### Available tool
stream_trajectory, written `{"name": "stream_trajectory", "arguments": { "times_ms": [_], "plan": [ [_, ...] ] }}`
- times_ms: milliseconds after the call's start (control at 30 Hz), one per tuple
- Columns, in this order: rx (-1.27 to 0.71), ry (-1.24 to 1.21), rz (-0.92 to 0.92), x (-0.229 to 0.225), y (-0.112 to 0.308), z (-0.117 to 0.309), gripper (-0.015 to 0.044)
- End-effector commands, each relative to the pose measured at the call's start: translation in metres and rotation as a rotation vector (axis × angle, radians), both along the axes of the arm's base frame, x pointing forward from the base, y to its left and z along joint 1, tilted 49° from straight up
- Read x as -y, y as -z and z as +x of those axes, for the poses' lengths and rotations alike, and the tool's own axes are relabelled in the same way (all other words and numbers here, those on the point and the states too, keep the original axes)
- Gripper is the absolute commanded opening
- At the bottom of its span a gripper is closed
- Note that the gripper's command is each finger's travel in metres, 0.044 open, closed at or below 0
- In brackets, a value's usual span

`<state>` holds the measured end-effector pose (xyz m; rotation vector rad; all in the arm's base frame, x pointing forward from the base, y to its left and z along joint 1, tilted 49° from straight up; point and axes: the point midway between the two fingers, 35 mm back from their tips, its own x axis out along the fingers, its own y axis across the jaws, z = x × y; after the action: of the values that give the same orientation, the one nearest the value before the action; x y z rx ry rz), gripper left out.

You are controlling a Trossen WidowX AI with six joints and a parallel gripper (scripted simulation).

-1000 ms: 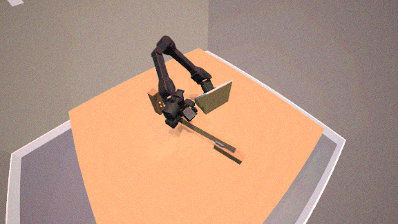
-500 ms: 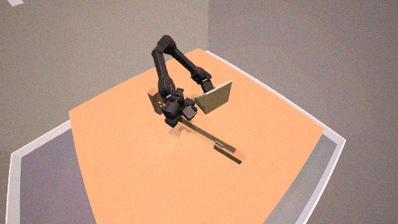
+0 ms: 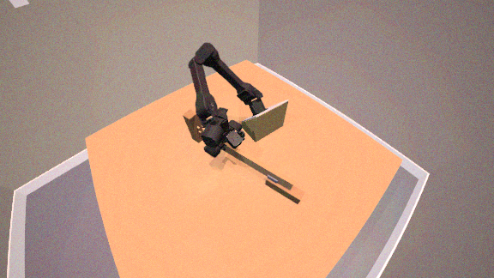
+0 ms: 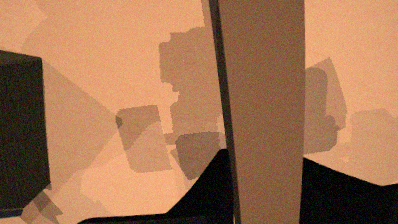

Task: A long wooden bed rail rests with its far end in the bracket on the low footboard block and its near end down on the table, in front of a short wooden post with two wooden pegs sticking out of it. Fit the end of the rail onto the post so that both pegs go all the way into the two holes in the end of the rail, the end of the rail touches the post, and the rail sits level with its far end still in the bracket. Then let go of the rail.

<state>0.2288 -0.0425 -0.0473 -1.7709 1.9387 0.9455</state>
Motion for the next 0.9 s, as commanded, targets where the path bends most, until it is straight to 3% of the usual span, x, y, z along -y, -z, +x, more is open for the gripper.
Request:
{"name": "stream_trajectory", "arguments": {
  "times_ms": [0, 867],
  "plan": [
    [0.007, 0.000, 0.016, -0.0051, -0.0026, 0.0020, 0.0000],
    [0.007, 0.000, 0.016, -0.0045, -0.0023, 0.0013, 0.0000]
  ]
}}
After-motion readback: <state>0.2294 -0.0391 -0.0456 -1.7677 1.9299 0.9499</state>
